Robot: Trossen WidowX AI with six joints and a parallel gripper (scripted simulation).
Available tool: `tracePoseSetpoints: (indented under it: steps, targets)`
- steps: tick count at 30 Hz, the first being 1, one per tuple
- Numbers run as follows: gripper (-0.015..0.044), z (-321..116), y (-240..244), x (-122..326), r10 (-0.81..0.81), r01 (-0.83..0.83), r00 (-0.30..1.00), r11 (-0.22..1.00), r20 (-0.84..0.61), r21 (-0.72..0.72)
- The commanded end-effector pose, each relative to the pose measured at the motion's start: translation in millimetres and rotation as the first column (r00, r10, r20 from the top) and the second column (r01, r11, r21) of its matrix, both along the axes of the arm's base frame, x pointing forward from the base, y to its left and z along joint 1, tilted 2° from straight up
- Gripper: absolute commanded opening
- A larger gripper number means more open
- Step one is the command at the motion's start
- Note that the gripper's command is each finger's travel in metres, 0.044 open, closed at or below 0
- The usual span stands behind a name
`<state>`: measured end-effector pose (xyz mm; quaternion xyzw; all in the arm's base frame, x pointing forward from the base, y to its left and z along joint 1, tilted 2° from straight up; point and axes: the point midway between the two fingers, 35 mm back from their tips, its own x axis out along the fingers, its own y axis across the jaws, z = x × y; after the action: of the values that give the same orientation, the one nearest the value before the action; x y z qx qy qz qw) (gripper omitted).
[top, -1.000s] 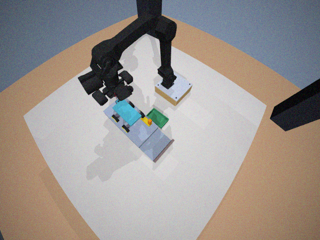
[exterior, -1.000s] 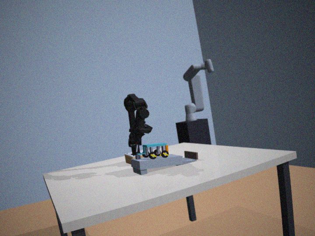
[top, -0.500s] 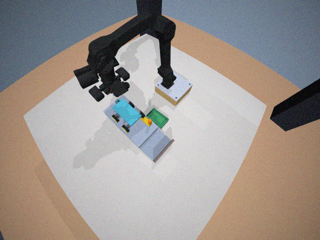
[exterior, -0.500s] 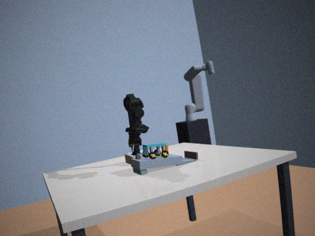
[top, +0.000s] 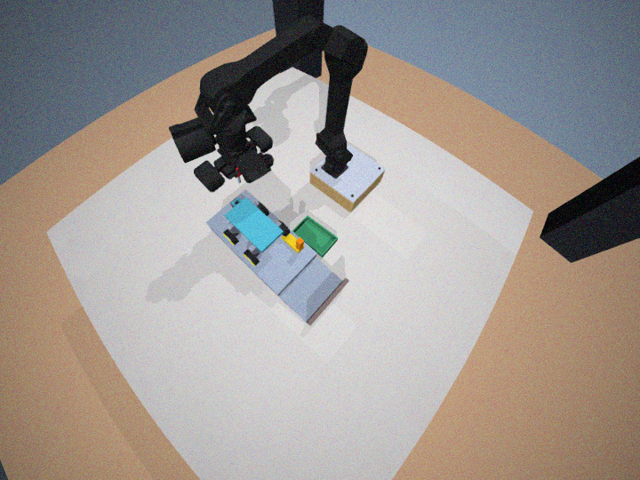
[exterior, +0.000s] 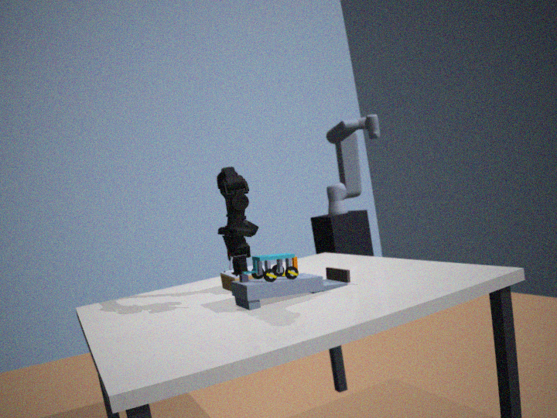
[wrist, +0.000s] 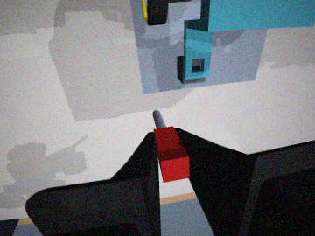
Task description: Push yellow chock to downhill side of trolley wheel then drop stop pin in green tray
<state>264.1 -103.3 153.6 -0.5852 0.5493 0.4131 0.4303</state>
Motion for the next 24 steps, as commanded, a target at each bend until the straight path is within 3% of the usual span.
tracePoseSetpoints:
  steps: [1, 9, 24]
  targets:
    - [0.0, -0.5, -0.6, -14.4, 0.001, -0.001, 1.0, 1.0, 0.005, 0.0]
    - [0.0, -1.8, -1.8, -40.2, 0.001, -0.001, 1.0, 1.0, 0.003, 0.0]
    - [0.0, -8.0, 34.1, -37.6, 0.001, -0.001, 1.0, 1.0, 0.003, 0.004]
